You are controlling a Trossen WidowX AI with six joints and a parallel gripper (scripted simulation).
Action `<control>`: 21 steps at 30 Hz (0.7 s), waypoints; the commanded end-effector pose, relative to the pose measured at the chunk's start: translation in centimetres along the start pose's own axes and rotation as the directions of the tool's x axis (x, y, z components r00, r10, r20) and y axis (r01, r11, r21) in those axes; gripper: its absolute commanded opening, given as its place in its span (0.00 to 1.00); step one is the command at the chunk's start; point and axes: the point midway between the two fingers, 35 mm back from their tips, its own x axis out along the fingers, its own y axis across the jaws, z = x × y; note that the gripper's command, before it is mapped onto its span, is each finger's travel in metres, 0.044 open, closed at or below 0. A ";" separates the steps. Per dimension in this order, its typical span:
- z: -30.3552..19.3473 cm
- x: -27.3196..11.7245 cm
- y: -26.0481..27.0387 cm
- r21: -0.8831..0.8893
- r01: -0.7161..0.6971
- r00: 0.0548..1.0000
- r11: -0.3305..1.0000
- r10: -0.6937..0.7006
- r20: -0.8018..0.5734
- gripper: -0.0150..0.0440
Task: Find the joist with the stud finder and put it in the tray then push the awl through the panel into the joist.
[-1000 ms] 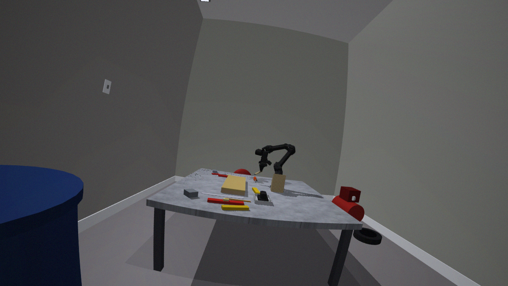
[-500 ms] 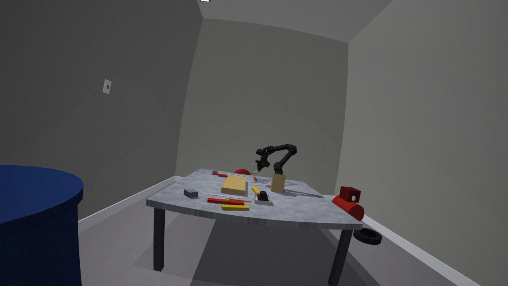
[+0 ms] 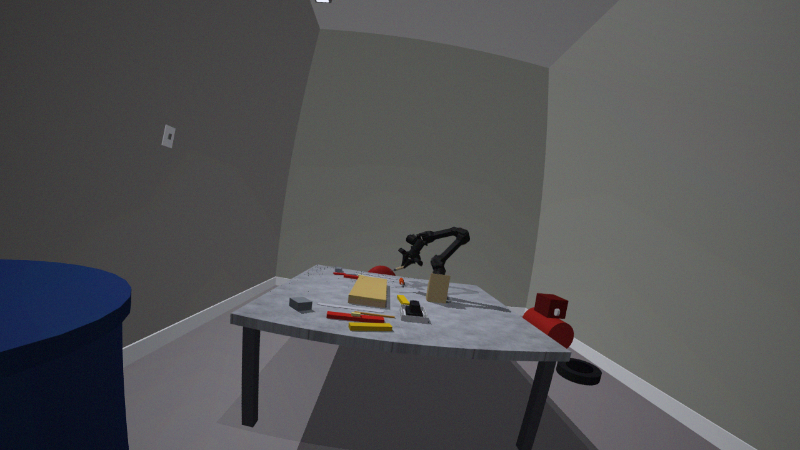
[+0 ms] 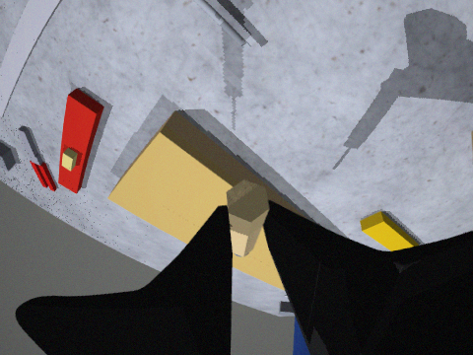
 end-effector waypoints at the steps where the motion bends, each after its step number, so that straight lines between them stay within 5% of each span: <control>1: -0.6 -0.1 0.5 -0.135 -0.060 0.997 0.989 0.053 -0.054 0.25; 21: -2.5 -1.1 3.0 -0.653 -0.370 0.929 0.661 0.285 -0.238 0.25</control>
